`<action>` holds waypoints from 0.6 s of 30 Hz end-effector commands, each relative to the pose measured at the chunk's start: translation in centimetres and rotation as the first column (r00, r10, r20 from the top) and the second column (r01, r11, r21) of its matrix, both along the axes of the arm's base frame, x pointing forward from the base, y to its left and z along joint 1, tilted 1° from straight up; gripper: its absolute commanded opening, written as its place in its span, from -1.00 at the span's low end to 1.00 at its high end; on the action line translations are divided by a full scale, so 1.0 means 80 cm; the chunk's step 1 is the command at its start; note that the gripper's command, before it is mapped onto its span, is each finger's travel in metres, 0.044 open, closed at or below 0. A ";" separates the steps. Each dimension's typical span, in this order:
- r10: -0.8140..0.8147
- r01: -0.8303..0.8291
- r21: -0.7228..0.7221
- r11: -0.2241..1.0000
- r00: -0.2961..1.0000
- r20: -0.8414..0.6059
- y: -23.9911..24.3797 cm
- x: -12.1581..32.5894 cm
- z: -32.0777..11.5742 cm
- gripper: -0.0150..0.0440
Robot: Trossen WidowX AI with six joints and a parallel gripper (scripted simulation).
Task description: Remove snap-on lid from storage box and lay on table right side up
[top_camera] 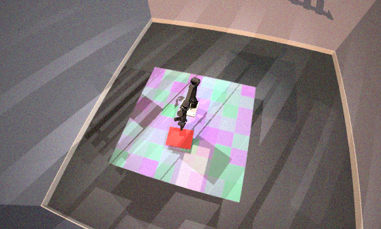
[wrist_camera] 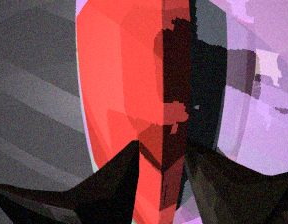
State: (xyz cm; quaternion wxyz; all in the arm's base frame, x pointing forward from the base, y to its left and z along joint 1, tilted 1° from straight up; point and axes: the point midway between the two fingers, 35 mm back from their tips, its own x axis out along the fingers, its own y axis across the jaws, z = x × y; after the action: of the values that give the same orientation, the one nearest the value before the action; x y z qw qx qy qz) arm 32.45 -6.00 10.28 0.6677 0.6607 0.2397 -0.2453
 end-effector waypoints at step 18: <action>-0.007 0.007 -0.002 1.000 1.000 0.002 0.001 0.003 0.027 -0.49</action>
State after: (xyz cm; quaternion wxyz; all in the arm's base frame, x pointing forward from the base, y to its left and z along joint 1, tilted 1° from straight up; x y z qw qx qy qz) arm 32.50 -5.90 11.83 0.6664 0.6607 0.2399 -0.2486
